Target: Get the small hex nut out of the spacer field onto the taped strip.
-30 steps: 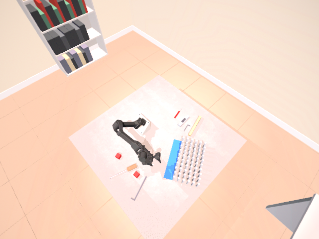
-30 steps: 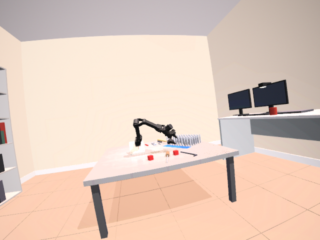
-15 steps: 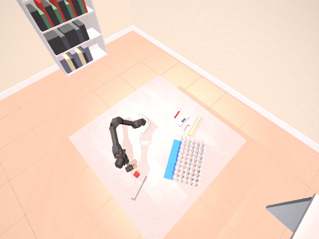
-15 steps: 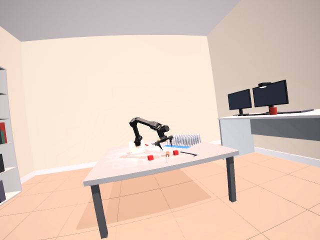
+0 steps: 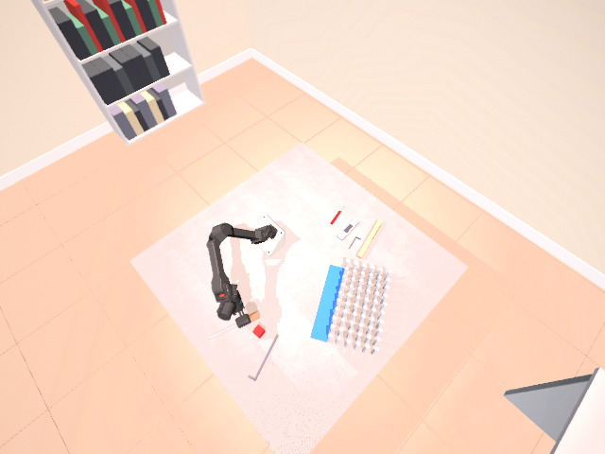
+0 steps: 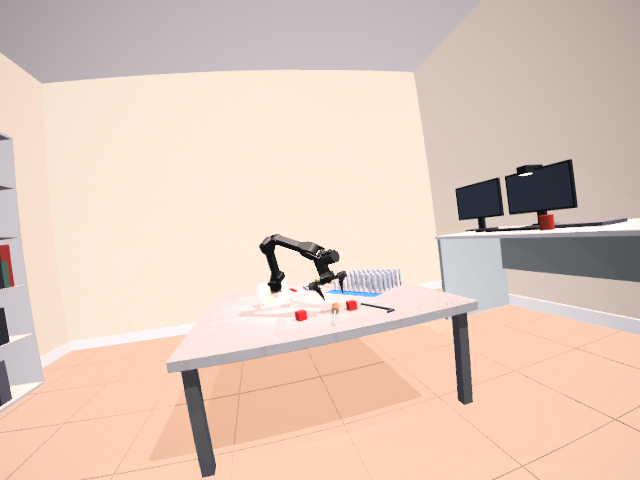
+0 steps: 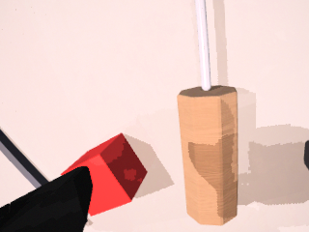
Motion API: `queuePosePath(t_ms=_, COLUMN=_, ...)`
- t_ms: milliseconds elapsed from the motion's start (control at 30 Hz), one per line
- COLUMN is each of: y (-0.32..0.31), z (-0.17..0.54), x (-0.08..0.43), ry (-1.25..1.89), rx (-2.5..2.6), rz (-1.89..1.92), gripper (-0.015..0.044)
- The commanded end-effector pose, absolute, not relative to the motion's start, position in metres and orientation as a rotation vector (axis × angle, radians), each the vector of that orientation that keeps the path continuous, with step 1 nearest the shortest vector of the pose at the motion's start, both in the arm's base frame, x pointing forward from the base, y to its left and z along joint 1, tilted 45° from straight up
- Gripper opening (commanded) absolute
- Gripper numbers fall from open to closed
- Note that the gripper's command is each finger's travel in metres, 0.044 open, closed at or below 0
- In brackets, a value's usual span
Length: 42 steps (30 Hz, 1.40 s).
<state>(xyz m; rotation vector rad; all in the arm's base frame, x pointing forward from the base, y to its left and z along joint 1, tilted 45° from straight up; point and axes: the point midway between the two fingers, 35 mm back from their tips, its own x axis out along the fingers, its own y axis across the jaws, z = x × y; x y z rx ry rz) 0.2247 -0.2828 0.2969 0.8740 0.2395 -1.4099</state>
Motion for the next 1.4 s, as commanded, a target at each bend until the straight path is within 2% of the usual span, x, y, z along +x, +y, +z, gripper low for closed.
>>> queuePosePath(t_ms=0, y=-0.284, z=0.3, x=0.224, ry=0.23, rx=0.873, rz=-1.415, gripper=0.044)
queuePosePath(t_ms=200, y=-0.284, z=0.3, x=0.224, ry=0.23, rx=0.873, rz=-1.415, gripper=0.0282)
queuePosePath(t_ms=1367, y=-0.313, z=0.271, x=0.225, ry=0.23, rx=0.872, rz=-1.415, gripper=0.028)
